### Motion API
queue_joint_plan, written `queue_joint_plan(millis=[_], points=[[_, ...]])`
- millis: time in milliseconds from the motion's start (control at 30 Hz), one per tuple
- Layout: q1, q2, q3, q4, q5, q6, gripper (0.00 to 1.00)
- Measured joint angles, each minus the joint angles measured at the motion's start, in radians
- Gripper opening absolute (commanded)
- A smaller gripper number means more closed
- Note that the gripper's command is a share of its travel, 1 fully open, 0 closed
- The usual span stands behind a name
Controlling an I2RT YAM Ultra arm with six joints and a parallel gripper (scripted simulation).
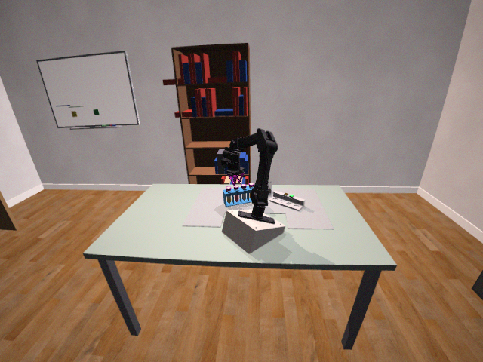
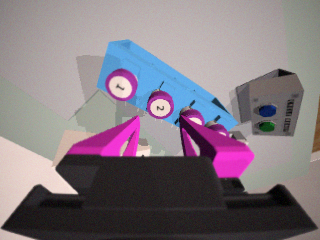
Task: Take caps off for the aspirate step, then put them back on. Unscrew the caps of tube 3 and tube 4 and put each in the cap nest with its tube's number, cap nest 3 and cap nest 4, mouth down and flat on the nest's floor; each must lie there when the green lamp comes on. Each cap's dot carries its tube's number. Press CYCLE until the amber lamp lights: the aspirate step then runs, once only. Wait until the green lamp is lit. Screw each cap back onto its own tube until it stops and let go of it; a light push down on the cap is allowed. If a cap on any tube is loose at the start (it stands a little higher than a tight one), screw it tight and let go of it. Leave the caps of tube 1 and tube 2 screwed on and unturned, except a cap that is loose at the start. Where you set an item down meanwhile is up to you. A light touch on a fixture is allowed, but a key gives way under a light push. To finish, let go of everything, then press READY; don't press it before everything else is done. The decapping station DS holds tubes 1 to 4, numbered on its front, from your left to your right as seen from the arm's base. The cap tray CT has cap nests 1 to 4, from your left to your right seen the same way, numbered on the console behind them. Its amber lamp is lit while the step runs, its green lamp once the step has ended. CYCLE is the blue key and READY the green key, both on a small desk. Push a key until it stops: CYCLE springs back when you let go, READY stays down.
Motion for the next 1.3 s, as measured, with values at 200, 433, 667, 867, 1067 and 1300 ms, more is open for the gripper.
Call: queue_joint_plan(millis=[200, 433, 667, 867, 1067, 1300], points=[[-0.021, 0.011, -0.056, 0.062, 0.0, -0.022, 0.49], [-0.023, 0.012, -0.064, 0.099, -0.001, -0.034, 0.49], [-0.024, 0.012, -0.069, 0.111, -0.001, -0.037, 0.49], [-0.027, 0.016, -0.077, 0.121, -0.001, -0.04, 0.49], [-0.03, 0.017, -0.083, 0.131, -0.001, -0.043, 0.49], [-0.034, 0.021, -0.091, 0.142, -0.001, -0.047, 0.49]])
